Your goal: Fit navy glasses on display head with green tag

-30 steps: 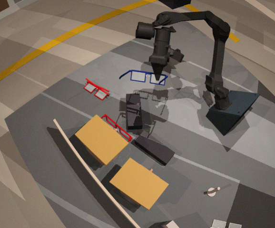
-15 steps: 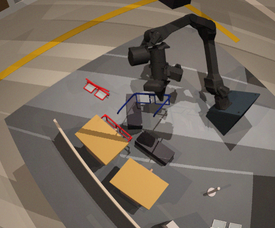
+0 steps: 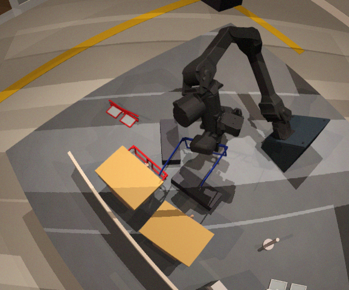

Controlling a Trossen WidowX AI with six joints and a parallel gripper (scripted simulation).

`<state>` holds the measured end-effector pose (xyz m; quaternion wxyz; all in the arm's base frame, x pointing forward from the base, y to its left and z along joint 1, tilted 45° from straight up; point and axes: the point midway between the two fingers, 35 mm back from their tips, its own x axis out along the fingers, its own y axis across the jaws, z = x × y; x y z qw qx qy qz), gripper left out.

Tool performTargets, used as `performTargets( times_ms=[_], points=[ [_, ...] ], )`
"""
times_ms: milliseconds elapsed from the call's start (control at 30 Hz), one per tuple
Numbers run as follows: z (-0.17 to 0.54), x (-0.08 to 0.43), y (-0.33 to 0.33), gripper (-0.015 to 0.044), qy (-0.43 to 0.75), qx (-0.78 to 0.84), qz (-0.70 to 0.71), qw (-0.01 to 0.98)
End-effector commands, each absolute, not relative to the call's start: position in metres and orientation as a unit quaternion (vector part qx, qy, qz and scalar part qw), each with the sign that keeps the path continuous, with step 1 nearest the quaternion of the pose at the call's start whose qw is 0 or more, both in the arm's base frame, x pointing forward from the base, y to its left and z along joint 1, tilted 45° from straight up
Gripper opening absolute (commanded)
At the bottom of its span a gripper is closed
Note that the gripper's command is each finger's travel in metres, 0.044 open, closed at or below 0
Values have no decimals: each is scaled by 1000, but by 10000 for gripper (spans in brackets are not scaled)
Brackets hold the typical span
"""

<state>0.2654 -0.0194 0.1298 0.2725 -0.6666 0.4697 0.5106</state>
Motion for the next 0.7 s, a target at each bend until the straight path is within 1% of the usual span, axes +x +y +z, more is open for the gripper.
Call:
performTargets(
  times_ms=[0,367,667],
  points=[
    [113,266,-8,0,503,-660,496,257],
    [70,263,21,0,576,-664,426,215],
    [42,256,42,0,606,-689,351,186]
  ],
)
